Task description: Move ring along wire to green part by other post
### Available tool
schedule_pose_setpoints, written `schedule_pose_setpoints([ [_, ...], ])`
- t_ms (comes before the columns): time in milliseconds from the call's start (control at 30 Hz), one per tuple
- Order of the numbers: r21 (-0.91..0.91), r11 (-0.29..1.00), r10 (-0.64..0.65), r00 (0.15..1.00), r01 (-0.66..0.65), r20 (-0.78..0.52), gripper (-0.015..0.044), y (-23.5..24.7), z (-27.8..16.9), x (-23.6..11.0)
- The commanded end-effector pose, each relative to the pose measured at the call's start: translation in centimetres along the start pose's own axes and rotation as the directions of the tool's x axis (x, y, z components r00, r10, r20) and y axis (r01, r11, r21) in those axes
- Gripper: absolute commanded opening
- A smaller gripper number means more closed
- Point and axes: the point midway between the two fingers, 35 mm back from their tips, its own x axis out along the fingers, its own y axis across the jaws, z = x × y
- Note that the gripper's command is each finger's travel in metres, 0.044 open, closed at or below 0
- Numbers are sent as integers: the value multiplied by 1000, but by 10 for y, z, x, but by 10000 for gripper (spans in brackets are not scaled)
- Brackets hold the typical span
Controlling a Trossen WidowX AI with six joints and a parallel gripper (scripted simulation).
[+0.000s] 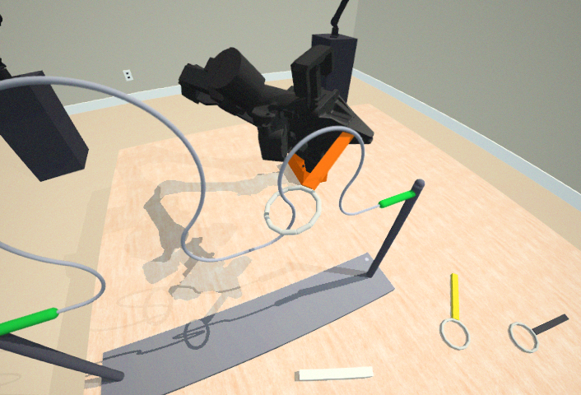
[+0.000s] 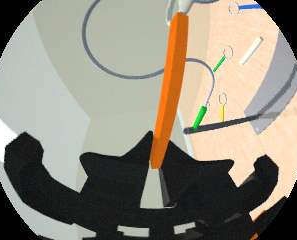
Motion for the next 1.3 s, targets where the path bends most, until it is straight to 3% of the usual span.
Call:
schedule_pose_setpoints([
  [0, 47, 998, 38, 999, -37, -10, -150, 14, 0, -2],
  [500, 59, 997, 45, 999, -44, -11, -150, 29, 3, -6],
  [1267, -278, 949, -141, 989, 150, 52, -150, 5, 6, -4],
])
